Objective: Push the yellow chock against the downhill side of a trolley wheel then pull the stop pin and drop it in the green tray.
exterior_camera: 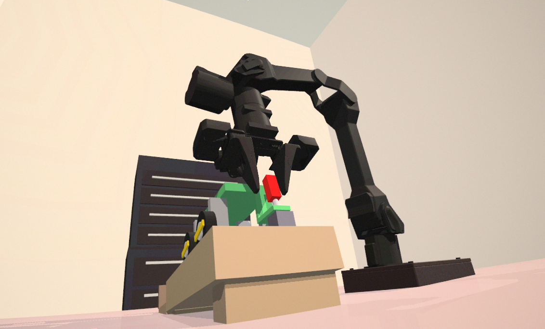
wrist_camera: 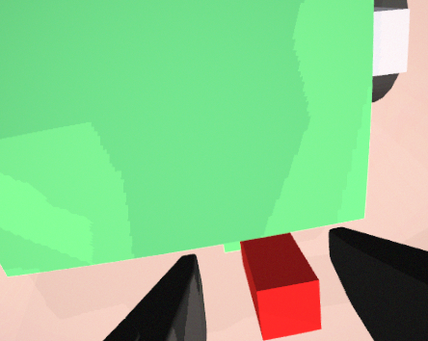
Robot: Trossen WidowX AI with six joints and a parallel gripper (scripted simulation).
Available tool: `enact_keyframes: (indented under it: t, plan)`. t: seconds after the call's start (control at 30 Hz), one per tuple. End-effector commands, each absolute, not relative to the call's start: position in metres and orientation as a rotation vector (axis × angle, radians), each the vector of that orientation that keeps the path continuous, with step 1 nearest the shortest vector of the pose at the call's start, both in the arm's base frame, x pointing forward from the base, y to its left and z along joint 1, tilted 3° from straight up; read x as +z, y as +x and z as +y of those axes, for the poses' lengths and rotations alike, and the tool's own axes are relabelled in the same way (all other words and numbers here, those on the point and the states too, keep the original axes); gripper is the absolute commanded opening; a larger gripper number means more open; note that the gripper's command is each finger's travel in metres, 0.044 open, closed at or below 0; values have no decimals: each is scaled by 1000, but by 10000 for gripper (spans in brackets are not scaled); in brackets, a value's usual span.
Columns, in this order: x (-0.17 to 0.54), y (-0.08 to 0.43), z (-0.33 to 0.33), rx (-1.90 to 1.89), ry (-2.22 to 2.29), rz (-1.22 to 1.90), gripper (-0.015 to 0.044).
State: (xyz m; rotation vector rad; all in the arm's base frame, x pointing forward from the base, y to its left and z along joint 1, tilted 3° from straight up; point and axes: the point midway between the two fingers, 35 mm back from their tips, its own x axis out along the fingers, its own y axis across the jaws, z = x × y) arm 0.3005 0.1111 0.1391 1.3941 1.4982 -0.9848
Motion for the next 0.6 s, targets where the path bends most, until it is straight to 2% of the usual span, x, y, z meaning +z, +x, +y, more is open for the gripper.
enact_keyframes:
  t: [0.0, 0.3, 0.47, 0.57]
  plan:
    - [133, 300, 114, -986, 1397, 1501, 190]
    - [124, 299, 118, -986, 1397, 1501, 190]
    - [127, 299, 116, -983, 1394, 1499, 59]
    - [127, 299, 116, -983, 1394, 1499, 39]
